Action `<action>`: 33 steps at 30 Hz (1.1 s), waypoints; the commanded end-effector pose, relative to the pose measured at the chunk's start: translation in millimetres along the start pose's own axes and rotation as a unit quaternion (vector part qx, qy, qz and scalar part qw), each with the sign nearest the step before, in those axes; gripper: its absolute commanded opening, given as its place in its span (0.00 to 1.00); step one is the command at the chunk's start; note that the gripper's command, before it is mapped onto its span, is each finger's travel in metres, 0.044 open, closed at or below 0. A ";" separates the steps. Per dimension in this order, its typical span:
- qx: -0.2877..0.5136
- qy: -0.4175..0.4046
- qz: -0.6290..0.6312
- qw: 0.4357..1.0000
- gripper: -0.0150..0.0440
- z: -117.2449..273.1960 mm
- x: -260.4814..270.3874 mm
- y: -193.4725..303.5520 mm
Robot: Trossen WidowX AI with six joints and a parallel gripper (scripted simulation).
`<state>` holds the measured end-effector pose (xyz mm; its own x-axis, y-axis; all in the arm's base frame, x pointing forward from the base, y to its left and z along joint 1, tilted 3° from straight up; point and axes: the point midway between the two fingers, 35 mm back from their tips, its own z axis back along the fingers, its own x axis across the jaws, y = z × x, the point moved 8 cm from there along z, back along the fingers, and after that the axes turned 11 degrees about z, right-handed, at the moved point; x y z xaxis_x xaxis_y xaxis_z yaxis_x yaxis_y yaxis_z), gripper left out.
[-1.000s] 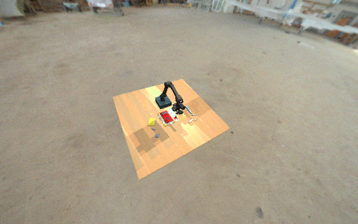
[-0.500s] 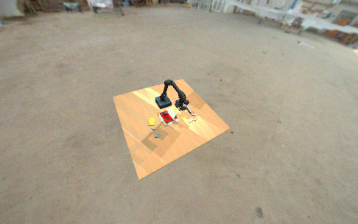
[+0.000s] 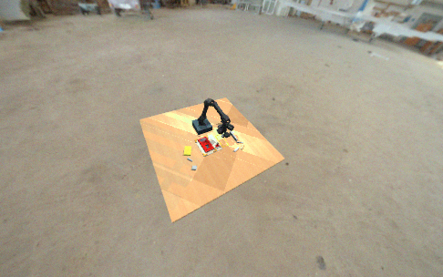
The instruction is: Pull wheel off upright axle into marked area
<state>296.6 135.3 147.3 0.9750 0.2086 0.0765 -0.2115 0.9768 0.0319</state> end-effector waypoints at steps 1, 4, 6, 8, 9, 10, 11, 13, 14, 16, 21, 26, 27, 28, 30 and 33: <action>-0.003 0.005 -0.002 1.000 0.25 -24.0 -0.2 -0.3; -0.003 0.005 -0.002 1.000 0.25 -46.0 -0.5 -0.5; -0.003 0.005 -0.002 1.000 0.25 -60.5 -1.6 -0.8; -0.003 0.005 -0.002 1.000 0.25 -73.2 -3.2 -1.2; -0.003 0.005 -0.002 1.000 0.25 -76.6 -3.7 -1.3; -0.003 0.005 -0.002 1.000 0.25 -77.8 -3.9 -1.3; -0.003 0.005 -0.002 1.000 0.25 -77.8 -3.9 -1.3; -0.003 0.005 -0.002 1.000 0.25 -77.8 -3.9 -1.3; -0.003 0.005 -0.002 1.000 0.25 -77.8 -3.9 -1.3; -0.001 0.004 0.000 1.000 0.30 -73.8 -2.9 -0.8; -0.001 0.004 0.000 1.000 0.52 -73.8 -2.9 -0.8; -0.001 0.004 0.000 1.000 0.74 -71.4 -2.6 -0.8; -0.001 0.004 0.000 1.000 0.76 -66.2 -2.1 -0.6; -0.001 0.004 -0.001 1.000 0.76 -59.5 -1.5 -0.4; -0.002 0.004 -0.001 1.000 0.76 -38.9 -0.8 0.0; -0.003 0.005 -0.002 1.000 0.76 -15.5 -1.8 0.0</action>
<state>296.4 136.2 106.2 0.9766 0.2090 0.0514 -0.2105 0.9772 0.0265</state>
